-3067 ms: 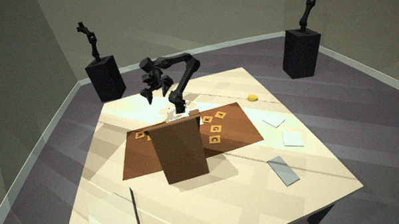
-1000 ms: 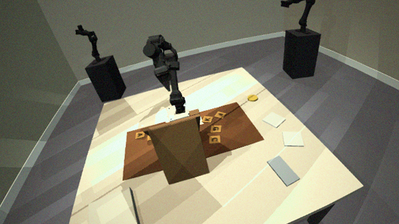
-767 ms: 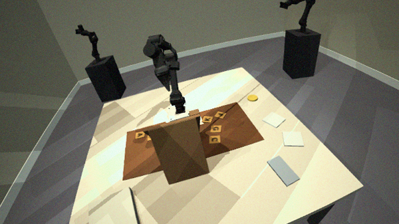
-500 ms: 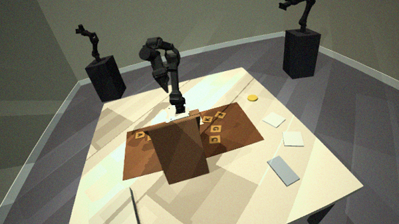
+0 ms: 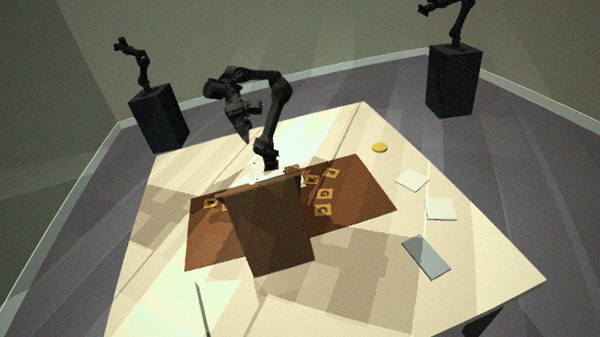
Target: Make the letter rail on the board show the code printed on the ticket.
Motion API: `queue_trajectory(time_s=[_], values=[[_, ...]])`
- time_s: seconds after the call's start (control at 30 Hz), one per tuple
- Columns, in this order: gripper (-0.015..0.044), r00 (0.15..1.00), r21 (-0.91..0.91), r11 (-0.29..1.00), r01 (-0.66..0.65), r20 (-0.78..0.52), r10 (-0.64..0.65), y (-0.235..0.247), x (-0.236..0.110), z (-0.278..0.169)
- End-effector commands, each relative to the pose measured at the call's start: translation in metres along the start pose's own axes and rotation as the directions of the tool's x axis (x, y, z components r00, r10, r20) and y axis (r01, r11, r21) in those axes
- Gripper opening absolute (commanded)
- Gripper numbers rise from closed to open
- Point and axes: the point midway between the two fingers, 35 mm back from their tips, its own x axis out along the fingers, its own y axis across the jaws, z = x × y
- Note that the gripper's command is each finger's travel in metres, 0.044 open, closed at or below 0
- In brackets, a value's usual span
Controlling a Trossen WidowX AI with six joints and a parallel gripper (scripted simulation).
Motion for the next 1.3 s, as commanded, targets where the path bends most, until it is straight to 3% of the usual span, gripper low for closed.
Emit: queue_trajectory(time_s=[0.0,0.27,0.4,0.93,1.27], values=[[0.044,1.0,-0.014,1.0,0.022,-0.006,-0.022,0.002,-0.001,0.001],[0.044,1.0,-0.014,1.0,0.022,-0.006,-0.022,0.002,-0.001,0.001],[0.034,1.0,0.002,1.0,0.014,0.007,-0.014,0.001,0.002,0.002],[0.034,0.978,0.208,0.965,-0.161,0.163,0.128,-0.003,0.053,0.023],[0.034,0.935,0.346,0.879,-0.329,0.248,0.253,-0.003,0.102,0.072]])
